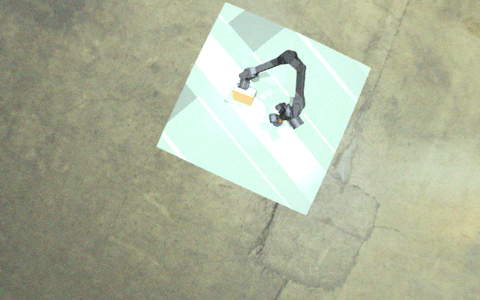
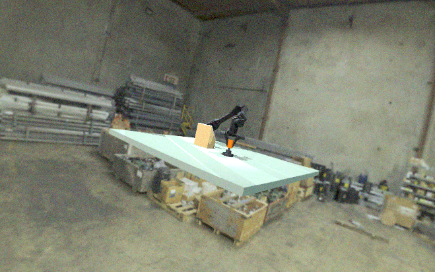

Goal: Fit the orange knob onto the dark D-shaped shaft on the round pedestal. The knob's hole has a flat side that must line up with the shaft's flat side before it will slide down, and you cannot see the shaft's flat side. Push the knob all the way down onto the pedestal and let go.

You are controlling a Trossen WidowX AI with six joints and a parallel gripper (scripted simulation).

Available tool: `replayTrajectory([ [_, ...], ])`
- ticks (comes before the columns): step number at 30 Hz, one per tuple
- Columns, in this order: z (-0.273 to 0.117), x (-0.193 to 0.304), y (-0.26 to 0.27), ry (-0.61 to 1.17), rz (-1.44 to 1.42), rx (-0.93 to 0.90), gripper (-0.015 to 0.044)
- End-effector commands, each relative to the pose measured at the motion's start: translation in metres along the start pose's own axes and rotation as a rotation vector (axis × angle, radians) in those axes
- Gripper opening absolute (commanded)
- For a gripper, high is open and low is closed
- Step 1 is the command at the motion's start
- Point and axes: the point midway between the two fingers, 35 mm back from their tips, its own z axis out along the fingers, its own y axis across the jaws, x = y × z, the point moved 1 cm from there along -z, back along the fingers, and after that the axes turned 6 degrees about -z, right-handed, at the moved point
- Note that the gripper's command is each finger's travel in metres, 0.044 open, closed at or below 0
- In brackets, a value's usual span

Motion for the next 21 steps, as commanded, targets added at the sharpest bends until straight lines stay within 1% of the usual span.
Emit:
replayTrajectory([
  [1, 0.0012, 0.0011, 0.0000, 0.003, -0.006, 0.004, 0.0000],
  [15, -0.0029, -0.0001, -0.0024, 0.003, -0.006, 0.004, 0.0000],
  [17, -0.0030, -0.0001, -0.0024, 0.003, -0.032, 0.004, 0.0000],
  [21, -0.0033, 0.0003, -0.0023, 0.003, -0.175, 0.004, 0.0000],
])
